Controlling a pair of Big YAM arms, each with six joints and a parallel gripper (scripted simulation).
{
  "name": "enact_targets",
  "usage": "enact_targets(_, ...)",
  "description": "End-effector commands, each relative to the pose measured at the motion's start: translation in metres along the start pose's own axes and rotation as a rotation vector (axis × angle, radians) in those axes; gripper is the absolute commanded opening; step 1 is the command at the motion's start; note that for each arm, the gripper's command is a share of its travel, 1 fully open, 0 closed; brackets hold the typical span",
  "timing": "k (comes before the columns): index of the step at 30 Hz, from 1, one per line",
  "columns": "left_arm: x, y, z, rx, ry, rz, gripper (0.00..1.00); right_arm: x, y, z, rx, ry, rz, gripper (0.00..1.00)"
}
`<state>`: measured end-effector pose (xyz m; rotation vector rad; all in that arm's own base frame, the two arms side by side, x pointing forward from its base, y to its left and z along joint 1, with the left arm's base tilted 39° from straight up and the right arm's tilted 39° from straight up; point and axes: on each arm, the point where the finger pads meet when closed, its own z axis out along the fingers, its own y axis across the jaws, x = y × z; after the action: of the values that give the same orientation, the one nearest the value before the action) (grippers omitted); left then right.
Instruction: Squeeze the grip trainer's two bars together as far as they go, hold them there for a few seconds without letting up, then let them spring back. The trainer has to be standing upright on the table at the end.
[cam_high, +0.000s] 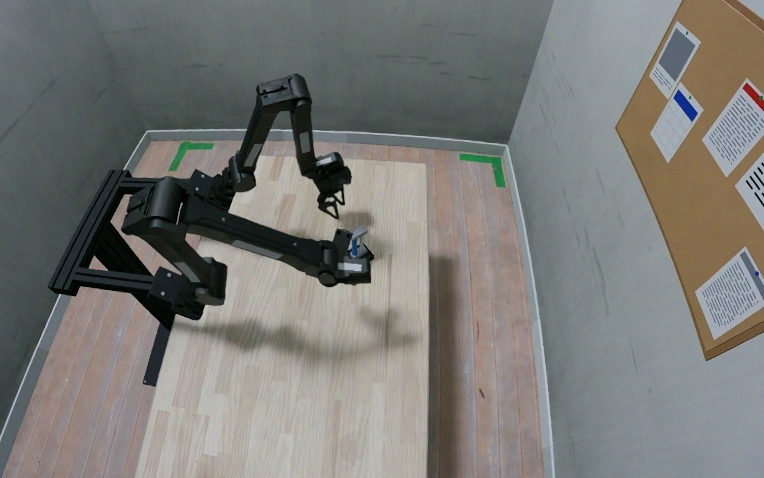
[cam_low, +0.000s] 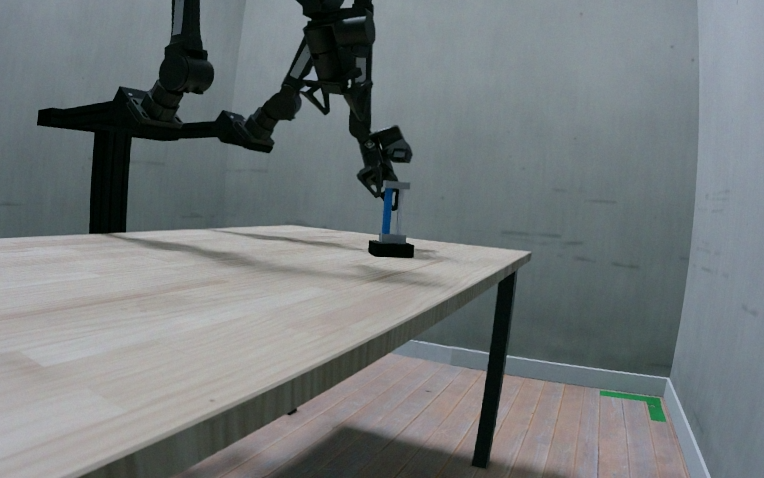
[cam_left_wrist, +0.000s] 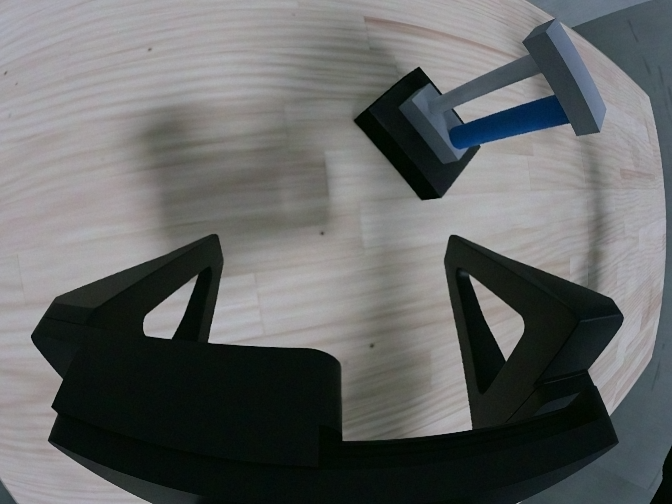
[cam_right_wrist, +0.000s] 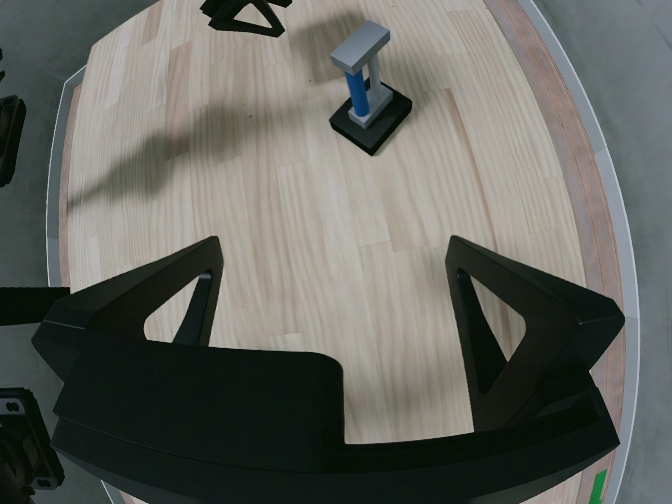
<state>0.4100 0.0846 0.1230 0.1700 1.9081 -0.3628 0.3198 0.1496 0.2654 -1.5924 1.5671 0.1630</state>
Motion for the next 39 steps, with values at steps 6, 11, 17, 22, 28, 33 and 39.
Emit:
enact_targets(6,-0.004,0.001,-0.001,-0.002,-0.008,0.008,1.0,-0.005,-0.003,-0.003,0.011,-0.008,-0.011,1.0)
enact_targets(11,-0.004,0.001,-0.001,-0.002,-0.008,0.008,1.0,-0.005,-0.003,-0.003,0.011,-0.008,-0.011,1.0)
enact_targets(17,-0.004,0.001,-0.001,-0.002,-0.008,0.008,1.0,-0.005,-0.003,-0.003,0.011,-0.008,-0.011,1.0)
enact_targets(22,-0.002,-0.011,0.008,0.044,-0.033,0.119,0.7,-0.009,-0.013,0.003,0.014,-0.042,-0.084,1.0)
enact_targets(28,-0.016,-0.05,0.025,0.212,-0.157,0.38,0.7,-0.025,-0.021,0.012,-0.007,-0.18,-0.17,1.0)
enact_targets(33,-0.024,-0.067,0.035,0.283,-0.222,0.515,0.7,-0.035,-0.022,0.017,-0.02,-0.253,-0.215,1.0)
enact_targets(39,-0.031,-0.089,0.055,0.342,-0.316,0.748,0.7,-0.05,-0.021,0.02,-0.044,-0.364,-0.242,1.0)
